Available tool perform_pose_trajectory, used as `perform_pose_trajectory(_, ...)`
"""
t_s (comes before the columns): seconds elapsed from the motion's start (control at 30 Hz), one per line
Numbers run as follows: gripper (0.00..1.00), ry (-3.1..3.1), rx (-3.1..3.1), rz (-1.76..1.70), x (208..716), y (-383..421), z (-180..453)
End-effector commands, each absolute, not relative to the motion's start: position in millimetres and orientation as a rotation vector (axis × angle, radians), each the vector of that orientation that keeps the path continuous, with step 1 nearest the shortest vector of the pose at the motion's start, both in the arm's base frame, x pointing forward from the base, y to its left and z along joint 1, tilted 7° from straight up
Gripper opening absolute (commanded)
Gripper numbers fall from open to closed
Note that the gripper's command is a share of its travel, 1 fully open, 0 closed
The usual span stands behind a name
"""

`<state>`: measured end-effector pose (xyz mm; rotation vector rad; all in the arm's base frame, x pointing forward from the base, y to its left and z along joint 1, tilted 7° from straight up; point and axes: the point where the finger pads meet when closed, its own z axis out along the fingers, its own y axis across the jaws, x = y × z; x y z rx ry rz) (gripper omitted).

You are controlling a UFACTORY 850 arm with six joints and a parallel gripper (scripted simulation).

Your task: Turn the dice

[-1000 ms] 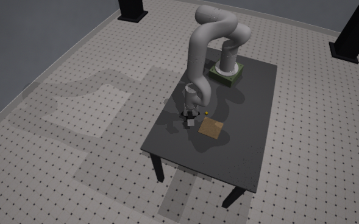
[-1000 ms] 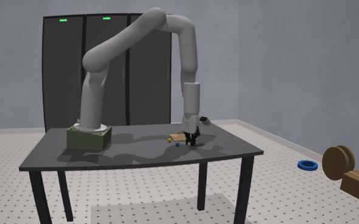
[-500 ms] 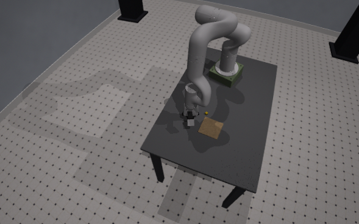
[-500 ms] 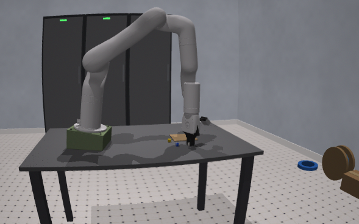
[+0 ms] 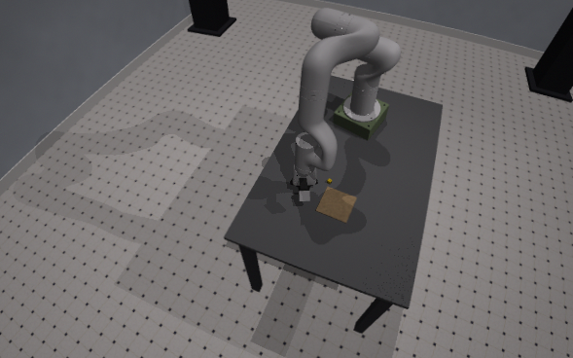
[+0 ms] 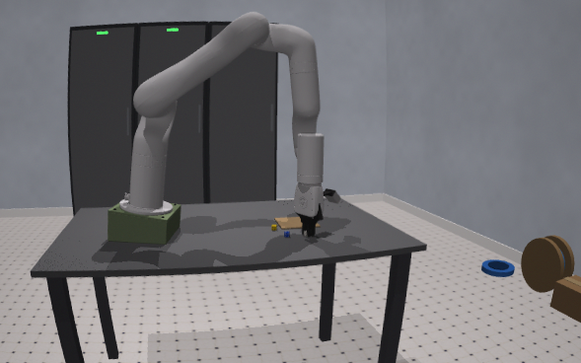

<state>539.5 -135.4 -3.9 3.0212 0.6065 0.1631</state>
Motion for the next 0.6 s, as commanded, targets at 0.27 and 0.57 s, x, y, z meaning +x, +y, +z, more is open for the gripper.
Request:
perform_pose_trajectory(0.27, 0.11, 0.606, 3.020, 0.165, 540.3, -135.6, -2.7)
perform_pose_trajectory(0.57, 0.11, 0.606, 3.020, 0.165, 535.5, -134.2, 37.9)
